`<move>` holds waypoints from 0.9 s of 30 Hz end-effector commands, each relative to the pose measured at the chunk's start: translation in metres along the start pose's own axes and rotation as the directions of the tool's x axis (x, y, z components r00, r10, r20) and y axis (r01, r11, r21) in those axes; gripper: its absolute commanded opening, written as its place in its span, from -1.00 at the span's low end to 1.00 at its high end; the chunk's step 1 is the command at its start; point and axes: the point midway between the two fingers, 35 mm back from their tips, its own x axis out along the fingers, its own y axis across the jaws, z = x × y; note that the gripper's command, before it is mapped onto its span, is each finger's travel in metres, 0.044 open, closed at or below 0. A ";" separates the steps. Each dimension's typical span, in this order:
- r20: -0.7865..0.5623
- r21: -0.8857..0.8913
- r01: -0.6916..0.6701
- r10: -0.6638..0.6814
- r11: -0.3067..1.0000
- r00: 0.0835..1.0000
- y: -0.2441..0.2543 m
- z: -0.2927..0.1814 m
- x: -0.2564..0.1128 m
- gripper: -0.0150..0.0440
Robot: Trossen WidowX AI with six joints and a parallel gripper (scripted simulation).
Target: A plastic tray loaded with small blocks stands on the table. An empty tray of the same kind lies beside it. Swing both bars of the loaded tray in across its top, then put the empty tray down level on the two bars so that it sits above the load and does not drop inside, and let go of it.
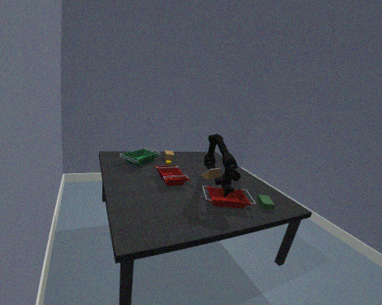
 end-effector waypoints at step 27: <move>0.005 -0.006 0.003 -0.003 1.000 1.000 -0.001 0.001 0.002 -0.31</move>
